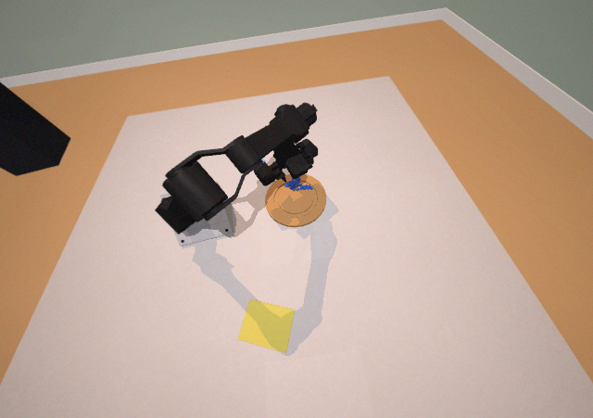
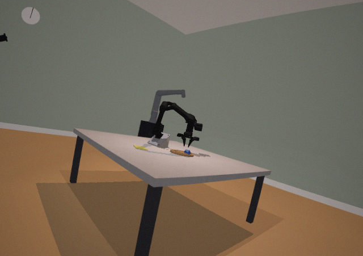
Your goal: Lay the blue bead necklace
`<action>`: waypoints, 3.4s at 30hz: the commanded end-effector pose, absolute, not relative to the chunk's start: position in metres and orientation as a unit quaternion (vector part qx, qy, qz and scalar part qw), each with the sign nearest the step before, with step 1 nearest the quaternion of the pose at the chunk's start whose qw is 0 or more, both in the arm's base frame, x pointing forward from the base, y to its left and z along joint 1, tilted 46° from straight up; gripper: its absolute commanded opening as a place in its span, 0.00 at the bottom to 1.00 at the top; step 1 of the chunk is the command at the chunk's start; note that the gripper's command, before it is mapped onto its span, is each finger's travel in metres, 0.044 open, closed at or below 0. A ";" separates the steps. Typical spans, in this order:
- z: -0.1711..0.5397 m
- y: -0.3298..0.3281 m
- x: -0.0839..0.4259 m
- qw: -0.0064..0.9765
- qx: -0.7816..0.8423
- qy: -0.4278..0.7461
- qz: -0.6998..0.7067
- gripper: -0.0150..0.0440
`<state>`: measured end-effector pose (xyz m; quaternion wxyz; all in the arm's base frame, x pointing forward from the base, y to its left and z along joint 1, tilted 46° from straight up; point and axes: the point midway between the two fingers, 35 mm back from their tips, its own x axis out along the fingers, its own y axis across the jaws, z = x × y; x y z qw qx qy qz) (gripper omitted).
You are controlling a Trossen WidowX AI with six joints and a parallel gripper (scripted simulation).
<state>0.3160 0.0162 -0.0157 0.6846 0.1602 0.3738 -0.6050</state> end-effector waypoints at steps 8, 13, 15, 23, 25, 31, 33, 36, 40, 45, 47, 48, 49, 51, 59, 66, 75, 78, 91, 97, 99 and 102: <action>-0.041 0.041 0.335 0.692 0.108 0.420 -0.577 0.53; -0.051 0.031 0.335 0.692 0.108 0.419 -0.577 0.53; -0.043 0.037 0.337 0.695 0.115 0.416 -0.576 0.53; -0.049 0.031 0.336 0.694 0.113 0.416 -0.576 0.53; -0.052 0.029 0.336 0.694 0.112 0.417 -0.576 0.53; -0.059 0.022 0.336 0.693 0.110 0.418 -0.577 0.53; -0.061 0.020 0.335 0.693 0.110 0.418 -0.577 0.53; -0.065 0.016 0.335 0.693 0.109 0.419 -0.577 0.53; -0.069 0.013 0.334 0.692 0.108 0.419 -0.578 0.53; -0.069 0.012 0.334 0.692 0.108 0.419 -0.578 0.53; -0.069 0.012 0.334 0.692 0.108 0.419 -0.578 0.53; -0.069 0.012 0.334 0.692 0.108 0.419 -0.578 0.53; -0.067 0.014 0.335 0.692 0.112 0.418 -0.577 0.48; -0.067 0.014 0.335 0.692 0.112 0.418 -0.577 0.39; -0.067 0.014 0.335 0.692 0.112 0.418 -0.577 0.25; -0.067 0.014 0.335 0.692 0.112 0.418 -0.577 0.25; -0.067 0.014 0.335 0.692 0.112 0.418 -0.577 0.25; -0.067 0.014 0.335 0.692 0.112 0.418 -0.577 0.25; -0.067 0.014 0.335 0.692 0.112 0.418 -0.577 0.25; -0.067 0.014 0.335 0.692 0.112 0.418 -0.577 0.25; -0.067 0.014 0.335 0.692 0.112 0.418 -0.577 0.25; -0.067 0.014 0.335 0.692 0.112 0.418 -0.577 0.25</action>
